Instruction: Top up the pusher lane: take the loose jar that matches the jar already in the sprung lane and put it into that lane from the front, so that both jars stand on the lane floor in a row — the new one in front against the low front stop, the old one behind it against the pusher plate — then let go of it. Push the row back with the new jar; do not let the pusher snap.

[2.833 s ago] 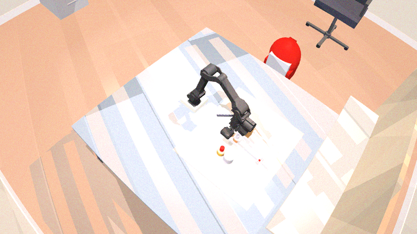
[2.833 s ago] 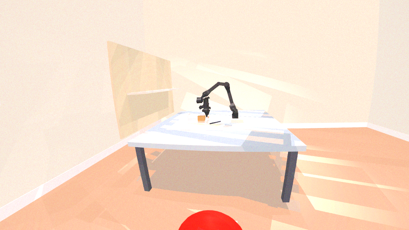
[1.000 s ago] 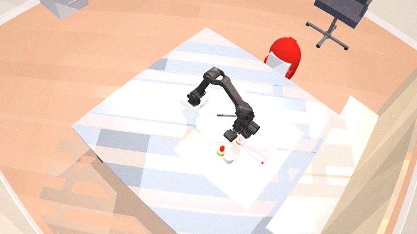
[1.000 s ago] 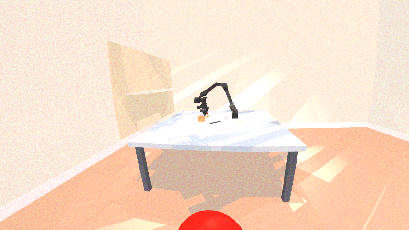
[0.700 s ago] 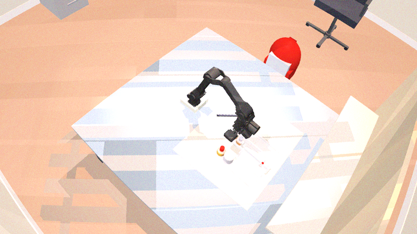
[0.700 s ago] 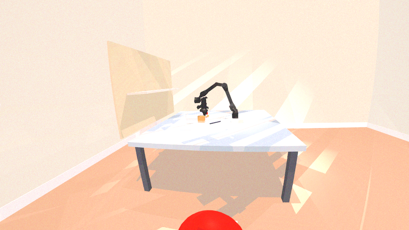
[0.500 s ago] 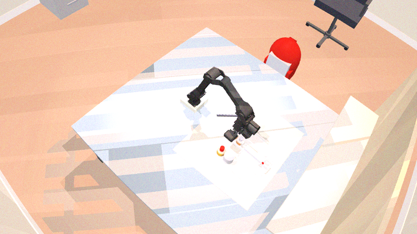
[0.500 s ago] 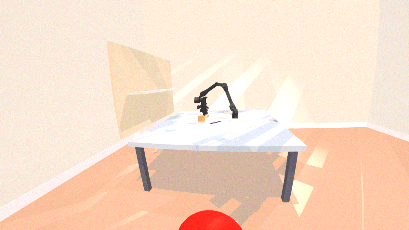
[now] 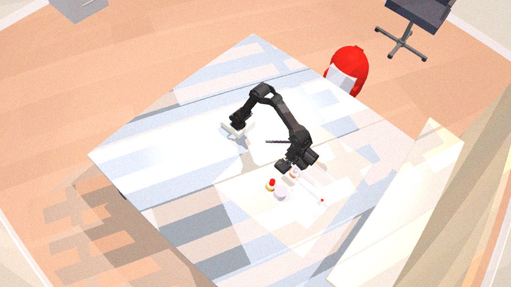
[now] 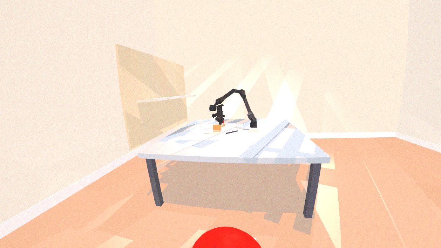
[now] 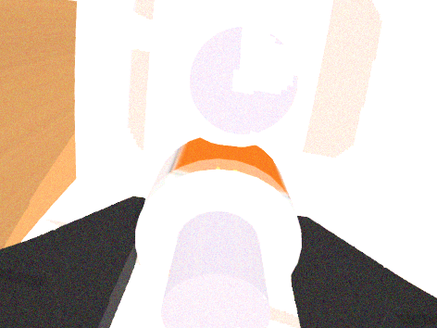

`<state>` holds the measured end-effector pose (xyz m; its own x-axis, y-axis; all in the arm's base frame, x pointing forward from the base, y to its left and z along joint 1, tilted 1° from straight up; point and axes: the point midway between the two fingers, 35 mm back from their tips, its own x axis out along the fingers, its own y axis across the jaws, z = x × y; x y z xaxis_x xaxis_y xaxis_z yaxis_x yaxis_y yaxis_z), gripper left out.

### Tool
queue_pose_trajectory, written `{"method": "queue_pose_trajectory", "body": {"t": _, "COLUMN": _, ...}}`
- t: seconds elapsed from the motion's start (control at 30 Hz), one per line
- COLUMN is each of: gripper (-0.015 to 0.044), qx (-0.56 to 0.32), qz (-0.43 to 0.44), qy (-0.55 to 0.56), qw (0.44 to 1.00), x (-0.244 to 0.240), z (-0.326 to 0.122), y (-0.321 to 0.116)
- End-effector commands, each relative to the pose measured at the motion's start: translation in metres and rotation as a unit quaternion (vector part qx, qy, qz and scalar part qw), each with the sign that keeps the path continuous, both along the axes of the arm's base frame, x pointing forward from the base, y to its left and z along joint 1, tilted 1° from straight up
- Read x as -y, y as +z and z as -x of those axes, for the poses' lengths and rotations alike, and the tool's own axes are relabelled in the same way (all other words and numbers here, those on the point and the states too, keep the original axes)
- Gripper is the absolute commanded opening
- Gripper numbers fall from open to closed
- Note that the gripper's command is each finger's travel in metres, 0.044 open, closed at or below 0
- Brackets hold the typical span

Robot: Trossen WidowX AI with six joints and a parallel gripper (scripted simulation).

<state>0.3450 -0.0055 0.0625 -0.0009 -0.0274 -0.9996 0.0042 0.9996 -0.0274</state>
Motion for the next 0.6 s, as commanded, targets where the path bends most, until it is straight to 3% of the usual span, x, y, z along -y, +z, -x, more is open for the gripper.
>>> {"method": "queue_pose_trajectory", "body": {"t": 0.0, "gripper": 0.0000, "qx": 0.018, "qz": -0.001, "qy": -0.002, "qw": 1.000, "x": -0.0003, "z": -0.0094, "y": 0.0045}}
{"method": "queue_pose_trajectory", "body": {"t": 0.57, "gripper": 0.0000, "qx": 0.018, "qz": -0.001, "qy": -0.002, "qw": 1.000, "x": -0.0003, "z": -0.0117, "y": 0.0046}}
